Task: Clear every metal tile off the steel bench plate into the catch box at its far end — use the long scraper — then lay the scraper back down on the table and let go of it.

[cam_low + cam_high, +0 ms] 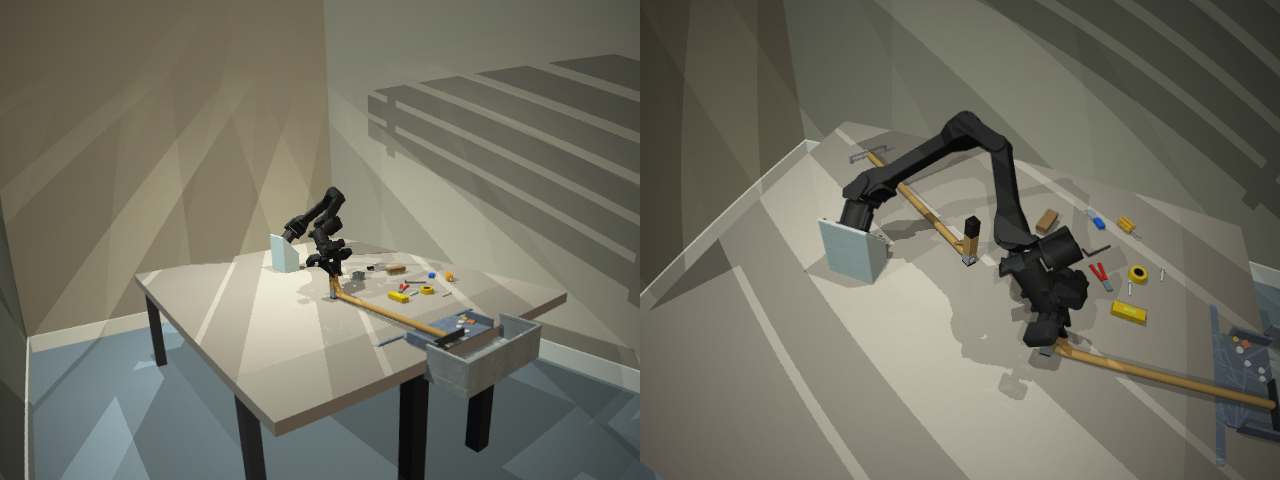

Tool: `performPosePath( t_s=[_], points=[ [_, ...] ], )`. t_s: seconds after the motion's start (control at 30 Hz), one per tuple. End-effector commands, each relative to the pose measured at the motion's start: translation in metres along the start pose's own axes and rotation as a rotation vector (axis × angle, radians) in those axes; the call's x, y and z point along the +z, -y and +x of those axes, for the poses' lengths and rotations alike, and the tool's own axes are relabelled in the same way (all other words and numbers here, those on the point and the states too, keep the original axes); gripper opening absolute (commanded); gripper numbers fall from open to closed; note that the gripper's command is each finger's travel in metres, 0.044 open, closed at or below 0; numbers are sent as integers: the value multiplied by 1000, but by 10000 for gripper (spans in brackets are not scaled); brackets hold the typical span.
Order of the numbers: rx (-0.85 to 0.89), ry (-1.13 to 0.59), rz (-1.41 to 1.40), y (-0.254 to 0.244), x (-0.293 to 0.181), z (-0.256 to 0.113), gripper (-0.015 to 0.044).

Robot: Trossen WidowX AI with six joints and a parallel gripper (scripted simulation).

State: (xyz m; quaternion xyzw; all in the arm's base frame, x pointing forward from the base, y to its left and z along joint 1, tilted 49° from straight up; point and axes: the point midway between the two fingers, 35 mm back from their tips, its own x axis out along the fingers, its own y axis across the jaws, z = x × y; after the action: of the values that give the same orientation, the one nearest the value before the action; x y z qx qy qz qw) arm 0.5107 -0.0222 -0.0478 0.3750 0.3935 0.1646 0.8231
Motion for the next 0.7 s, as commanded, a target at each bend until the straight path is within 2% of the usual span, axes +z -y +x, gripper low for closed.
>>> performPosePath(
  t_s=[0.0,0.67],
  points=[
    [-4,12,0,-1,10,4,0],
    [-1,2,1,-2,9,7,0]
  ],
)
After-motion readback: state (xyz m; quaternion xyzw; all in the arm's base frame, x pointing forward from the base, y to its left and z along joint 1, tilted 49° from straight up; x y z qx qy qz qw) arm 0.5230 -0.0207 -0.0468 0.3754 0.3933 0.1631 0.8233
